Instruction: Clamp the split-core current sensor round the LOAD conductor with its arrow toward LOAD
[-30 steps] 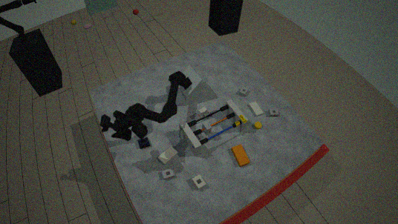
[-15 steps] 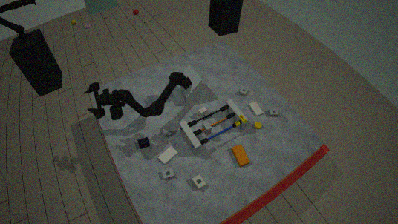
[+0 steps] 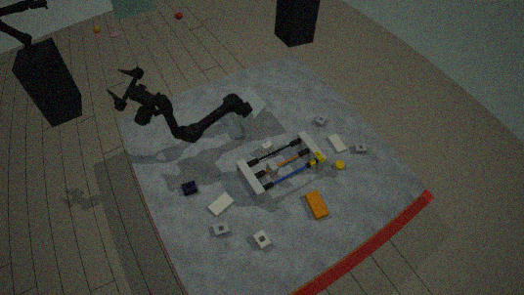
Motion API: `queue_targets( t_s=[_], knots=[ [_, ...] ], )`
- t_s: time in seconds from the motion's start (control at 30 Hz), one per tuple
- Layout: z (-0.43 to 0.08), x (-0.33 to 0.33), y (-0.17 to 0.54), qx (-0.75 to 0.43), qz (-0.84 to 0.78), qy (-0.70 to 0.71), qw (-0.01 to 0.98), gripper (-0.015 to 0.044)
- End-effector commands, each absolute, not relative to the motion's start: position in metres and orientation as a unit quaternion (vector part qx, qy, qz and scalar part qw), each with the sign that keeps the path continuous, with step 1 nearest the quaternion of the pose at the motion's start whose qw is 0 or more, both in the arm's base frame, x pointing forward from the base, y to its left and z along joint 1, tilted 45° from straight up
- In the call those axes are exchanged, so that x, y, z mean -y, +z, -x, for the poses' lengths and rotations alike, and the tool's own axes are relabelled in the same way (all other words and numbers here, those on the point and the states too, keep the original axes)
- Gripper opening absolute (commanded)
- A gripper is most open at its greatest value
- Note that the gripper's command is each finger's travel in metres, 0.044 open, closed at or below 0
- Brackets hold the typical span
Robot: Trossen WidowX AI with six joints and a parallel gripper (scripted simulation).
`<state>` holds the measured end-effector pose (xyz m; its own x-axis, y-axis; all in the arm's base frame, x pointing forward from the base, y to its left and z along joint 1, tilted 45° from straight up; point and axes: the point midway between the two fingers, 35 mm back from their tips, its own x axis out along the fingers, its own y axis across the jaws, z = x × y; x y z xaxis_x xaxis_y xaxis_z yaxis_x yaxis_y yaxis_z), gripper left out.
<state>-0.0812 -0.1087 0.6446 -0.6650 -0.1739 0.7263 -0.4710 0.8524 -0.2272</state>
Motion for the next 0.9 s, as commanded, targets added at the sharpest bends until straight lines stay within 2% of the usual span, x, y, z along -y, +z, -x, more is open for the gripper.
queue_targets(
  t_s=[0.0, 0.17, 0.37, 0.63, 0.87],
  knots=[
    [0.091, 0.058, 0.646, 0.865, -0.119, 0.265, 0.409, 0.044],
    [0.086, -0.013, 0.639, 0.816, -0.044, 0.335, 0.469, 0.044],
    [0.051, -0.09, 0.621, 0.73, 0.035, 0.392, 0.559, 0.044],
    [-0.035, -0.159, 0.579, 0.58, 0.105, 0.412, 0.695, 0.044],
    [-0.128, -0.176, 0.528, 0.431, 0.128, 0.373, 0.812, 0.044]
  ],
)
